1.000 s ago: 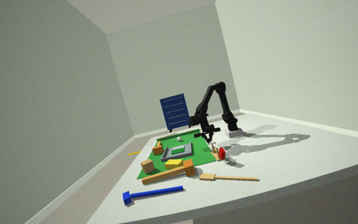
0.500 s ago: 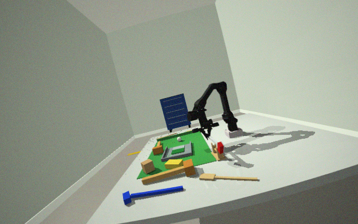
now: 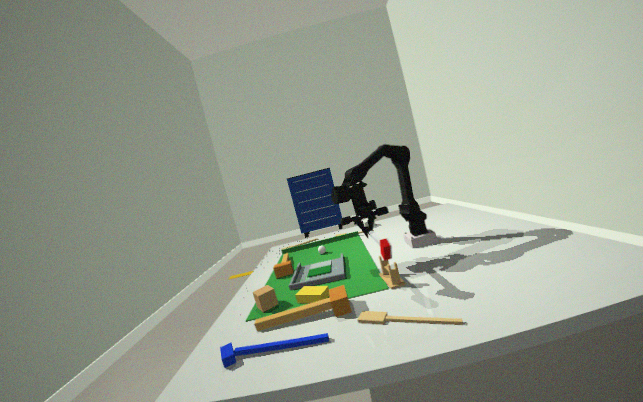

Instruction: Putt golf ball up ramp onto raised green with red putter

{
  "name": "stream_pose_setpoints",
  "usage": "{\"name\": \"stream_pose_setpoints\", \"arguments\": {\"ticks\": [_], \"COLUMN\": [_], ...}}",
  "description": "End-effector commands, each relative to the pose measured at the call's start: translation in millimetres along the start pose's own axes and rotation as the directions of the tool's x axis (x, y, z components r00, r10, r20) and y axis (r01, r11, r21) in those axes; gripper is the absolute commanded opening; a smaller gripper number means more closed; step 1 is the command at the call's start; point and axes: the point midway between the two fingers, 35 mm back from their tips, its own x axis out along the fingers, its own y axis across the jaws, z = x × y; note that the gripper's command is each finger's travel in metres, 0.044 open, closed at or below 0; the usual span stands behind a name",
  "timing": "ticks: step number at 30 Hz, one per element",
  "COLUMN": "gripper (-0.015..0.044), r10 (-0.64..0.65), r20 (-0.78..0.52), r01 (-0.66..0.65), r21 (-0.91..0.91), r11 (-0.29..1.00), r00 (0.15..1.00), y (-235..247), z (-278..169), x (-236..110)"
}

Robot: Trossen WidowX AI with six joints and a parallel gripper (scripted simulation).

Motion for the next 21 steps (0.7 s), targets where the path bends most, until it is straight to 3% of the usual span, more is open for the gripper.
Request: {"name": "stream_pose_setpoints", "arguments": {"ticks": [1,21], "gripper": [0.0,0.0], "r10": [-0.016,-0.061], "r20": [-0.011,-0.082], "r01": [0.017,0.095], "r21": [0.074,0.517], "r11": [0.997,0.851], "r00": [1.0,0.995], "y": [-11.4,-51.0], "z": [-11.9,-105.9], "x": [-5.0,-35.1]}}
